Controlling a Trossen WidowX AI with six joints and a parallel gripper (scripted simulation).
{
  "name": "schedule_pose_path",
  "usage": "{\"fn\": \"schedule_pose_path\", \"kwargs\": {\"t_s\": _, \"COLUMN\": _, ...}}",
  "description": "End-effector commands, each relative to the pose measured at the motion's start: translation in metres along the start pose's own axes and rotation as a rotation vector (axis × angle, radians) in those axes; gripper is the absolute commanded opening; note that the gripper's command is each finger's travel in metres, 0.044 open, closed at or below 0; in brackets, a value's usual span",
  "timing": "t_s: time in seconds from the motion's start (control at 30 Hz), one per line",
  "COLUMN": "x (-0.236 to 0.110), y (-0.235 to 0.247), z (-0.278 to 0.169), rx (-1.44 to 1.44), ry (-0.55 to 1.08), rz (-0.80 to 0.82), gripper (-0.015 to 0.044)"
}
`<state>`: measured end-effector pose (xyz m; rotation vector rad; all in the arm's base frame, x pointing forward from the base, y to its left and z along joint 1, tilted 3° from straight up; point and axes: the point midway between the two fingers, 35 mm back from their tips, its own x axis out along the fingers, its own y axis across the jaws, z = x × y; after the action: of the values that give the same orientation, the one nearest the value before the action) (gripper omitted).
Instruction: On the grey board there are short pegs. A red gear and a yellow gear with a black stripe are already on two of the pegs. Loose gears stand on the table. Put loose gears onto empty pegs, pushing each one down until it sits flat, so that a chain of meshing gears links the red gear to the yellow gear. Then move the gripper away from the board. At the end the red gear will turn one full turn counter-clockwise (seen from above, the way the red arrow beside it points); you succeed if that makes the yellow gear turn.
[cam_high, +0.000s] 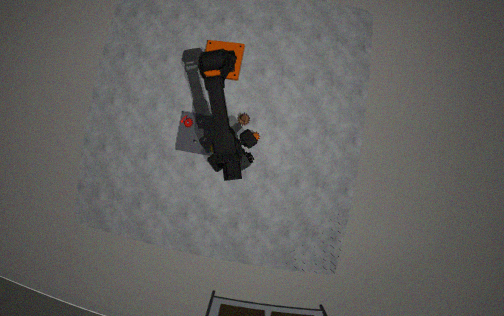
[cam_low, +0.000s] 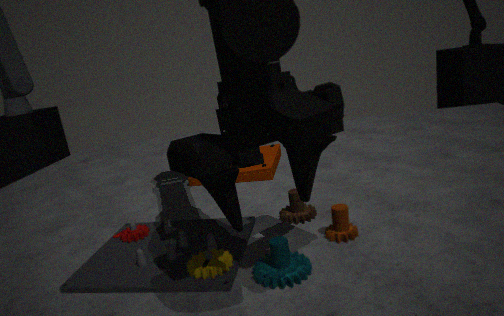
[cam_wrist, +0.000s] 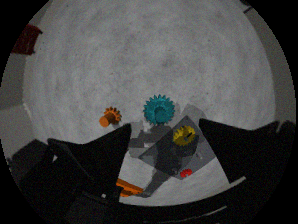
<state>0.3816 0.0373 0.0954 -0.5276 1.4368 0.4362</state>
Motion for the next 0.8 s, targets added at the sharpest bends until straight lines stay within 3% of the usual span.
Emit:
{"fn": "schedule_pose_path", "kwargs": {"t_s": 0.0, "x": 0.003, "y": 0.000, "z": 0.000, "rx": -0.034, "ry": 0.052, "rz": 0.020, "gripper": 0.0440}}
{"fn": "schedule_pose_path", "kwargs": {"t_s": 0.77, "x": 0.035, "y": 0.002, "z": -0.001, "rx": -0.034, "ry": 0.053, "rz": 0.020, "gripper": 0.0440}}
